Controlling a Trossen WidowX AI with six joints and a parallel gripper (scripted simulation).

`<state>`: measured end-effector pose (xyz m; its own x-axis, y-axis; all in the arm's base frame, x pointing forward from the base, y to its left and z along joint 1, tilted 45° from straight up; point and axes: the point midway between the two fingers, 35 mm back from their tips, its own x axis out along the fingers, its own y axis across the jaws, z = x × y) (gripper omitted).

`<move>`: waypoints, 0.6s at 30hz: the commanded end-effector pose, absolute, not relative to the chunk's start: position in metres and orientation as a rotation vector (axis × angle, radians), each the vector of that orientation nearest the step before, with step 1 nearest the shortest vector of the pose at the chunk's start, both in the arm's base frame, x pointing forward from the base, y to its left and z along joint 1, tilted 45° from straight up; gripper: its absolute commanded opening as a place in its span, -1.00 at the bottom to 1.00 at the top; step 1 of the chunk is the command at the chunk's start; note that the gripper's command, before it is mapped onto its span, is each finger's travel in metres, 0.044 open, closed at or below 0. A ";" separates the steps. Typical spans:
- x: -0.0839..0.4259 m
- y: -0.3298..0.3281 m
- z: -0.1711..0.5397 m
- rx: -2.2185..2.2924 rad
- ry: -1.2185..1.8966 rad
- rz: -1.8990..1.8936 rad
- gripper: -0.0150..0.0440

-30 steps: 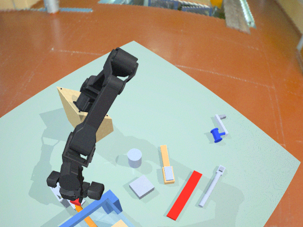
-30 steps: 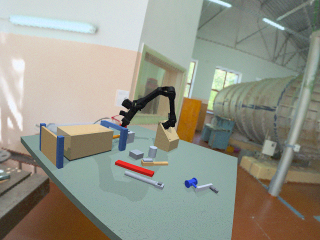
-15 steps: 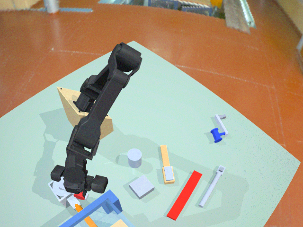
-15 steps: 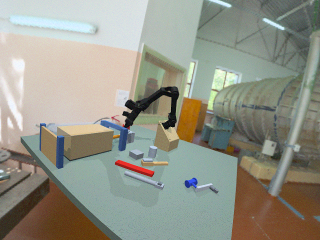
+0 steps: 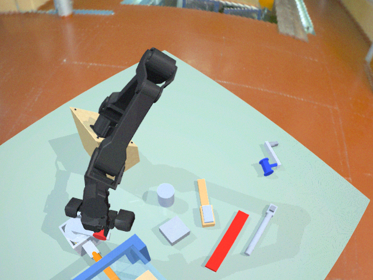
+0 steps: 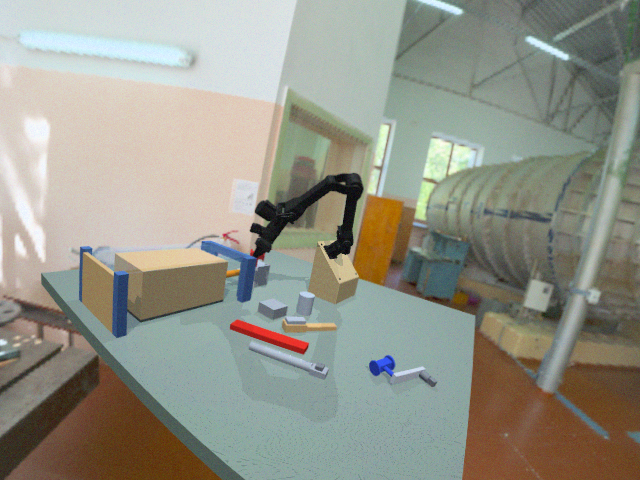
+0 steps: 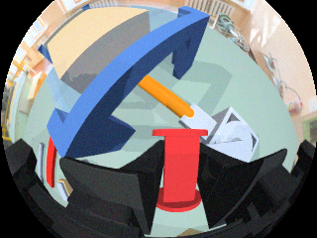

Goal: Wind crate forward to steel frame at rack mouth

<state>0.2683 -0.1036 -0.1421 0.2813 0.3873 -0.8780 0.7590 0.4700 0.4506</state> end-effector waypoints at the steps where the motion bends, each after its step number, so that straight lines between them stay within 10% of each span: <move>1: 0.256 -0.094 -0.137 1.146 1.351 -0.333 -0.49; 18: 0.234 -0.085 -0.129 1.146 1.353 -0.333 -0.49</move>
